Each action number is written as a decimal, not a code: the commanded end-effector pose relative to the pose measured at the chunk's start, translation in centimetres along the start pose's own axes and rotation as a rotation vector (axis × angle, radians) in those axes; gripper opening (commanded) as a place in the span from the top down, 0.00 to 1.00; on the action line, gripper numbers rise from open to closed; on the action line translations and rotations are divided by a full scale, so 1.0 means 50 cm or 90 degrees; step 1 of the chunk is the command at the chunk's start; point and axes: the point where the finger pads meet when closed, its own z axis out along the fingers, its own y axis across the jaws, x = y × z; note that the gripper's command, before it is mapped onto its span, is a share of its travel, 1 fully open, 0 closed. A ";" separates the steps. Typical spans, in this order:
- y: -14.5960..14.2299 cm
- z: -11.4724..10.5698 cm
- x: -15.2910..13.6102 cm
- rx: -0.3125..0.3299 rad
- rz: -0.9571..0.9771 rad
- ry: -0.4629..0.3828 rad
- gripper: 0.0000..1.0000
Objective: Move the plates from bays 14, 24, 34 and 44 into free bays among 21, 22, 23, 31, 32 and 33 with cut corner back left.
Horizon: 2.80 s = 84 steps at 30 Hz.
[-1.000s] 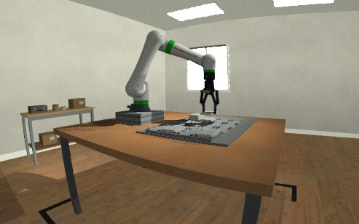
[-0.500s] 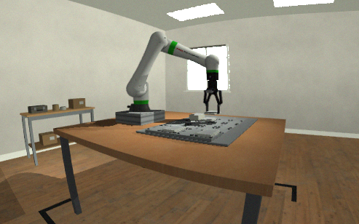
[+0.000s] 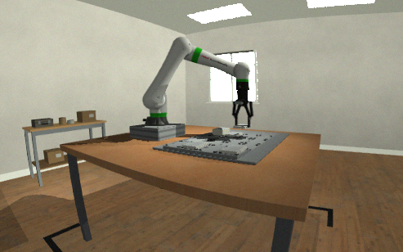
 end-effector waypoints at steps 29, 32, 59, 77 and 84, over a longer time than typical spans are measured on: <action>-0.053 -0.003 -0.118 0.001 0.000 0.000 0.90; -0.053 -0.003 -0.118 0.001 0.000 0.000 0.90; -0.052 0.056 -0.115 0.001 0.000 0.000 0.90; -0.052 0.096 -0.115 0.001 0.000 0.000 0.90; -0.052 0.103 -0.115 0.001 0.000 0.000 0.90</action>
